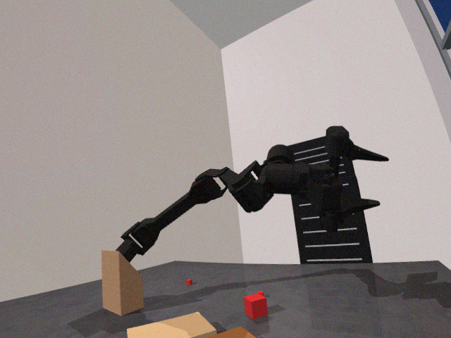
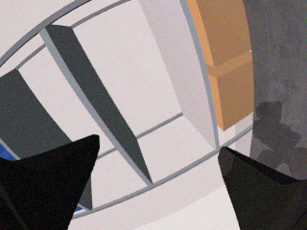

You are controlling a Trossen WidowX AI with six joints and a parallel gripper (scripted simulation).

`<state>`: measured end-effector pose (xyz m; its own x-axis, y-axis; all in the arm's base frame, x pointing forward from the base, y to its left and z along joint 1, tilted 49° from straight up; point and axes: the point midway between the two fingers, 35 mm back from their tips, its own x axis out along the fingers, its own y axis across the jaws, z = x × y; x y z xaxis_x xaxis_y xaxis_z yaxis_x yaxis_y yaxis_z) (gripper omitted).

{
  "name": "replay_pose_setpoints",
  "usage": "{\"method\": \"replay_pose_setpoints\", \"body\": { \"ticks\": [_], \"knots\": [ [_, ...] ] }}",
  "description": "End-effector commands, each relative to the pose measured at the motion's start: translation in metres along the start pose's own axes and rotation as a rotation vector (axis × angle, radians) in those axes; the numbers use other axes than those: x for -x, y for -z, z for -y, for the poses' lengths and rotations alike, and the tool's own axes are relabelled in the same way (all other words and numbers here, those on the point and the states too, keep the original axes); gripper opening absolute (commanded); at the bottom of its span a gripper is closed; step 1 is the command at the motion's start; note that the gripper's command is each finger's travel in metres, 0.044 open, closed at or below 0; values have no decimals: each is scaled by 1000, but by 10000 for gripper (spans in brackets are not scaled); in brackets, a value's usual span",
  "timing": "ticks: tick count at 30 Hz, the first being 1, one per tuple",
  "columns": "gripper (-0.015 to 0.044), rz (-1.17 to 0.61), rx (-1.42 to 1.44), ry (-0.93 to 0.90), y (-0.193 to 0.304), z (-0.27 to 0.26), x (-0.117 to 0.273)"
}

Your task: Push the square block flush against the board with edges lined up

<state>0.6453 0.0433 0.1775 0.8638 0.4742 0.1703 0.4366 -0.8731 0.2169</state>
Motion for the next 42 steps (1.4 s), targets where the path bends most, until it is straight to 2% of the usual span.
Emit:
{"method": "replay_pose_setpoints", "body": {
  "ticks": [1, 15, 29, 42],
  "knots": [
    [374, 0, 0, 0, 0, 0, 0],
    [6, 153, 356, 91, -32, 15, 9],
    [0, 272, 777, 293, -66, 39, 31],
    [0, 285, 1144, 550, -93, 67, 60]
  ]
}}
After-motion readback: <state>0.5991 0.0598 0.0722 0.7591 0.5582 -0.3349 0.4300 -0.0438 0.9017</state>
